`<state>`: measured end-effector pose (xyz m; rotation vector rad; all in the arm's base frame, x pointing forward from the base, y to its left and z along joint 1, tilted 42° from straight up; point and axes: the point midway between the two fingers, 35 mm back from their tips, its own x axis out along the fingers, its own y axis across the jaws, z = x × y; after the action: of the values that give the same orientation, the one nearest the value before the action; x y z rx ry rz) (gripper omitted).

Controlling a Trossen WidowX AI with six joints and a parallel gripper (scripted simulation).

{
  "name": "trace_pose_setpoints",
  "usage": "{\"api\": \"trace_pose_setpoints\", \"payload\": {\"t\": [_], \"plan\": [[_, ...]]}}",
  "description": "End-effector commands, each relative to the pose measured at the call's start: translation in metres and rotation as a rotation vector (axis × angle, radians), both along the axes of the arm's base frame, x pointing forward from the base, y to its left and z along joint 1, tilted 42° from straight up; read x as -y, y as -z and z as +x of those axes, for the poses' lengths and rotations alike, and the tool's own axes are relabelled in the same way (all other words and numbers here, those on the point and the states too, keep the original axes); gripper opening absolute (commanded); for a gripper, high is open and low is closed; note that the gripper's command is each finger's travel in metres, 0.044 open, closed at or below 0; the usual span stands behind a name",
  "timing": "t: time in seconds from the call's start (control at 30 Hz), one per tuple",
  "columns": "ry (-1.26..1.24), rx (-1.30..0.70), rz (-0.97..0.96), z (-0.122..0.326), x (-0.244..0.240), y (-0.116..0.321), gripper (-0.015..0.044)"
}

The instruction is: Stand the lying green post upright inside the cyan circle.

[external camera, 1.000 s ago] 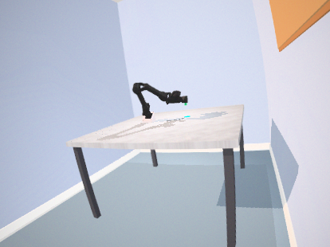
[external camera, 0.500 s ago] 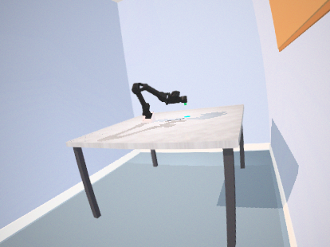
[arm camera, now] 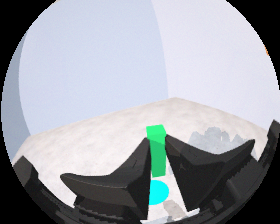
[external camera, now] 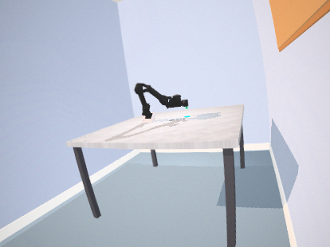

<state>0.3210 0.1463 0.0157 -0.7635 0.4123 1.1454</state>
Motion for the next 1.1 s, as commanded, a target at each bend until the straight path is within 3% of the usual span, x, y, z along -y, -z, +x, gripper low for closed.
{"api": "trace_pose_setpoints", "payload": {"t": [0.0, 0.57, 0.97, 1.07], "plan": [[-0.003, -0.018, -0.003, -0.002, 0.014, 0.020, 0.0023], [0.005, -0.009, -0.002, -0.001, 0.046, 0.058, 0.0023], [0.006, -0.009, -0.002, -0.001, 0.047, 0.058, 0.0023], [0.006, -0.009, -0.002, -0.001, 0.047, 0.058, 0.0101]]}}
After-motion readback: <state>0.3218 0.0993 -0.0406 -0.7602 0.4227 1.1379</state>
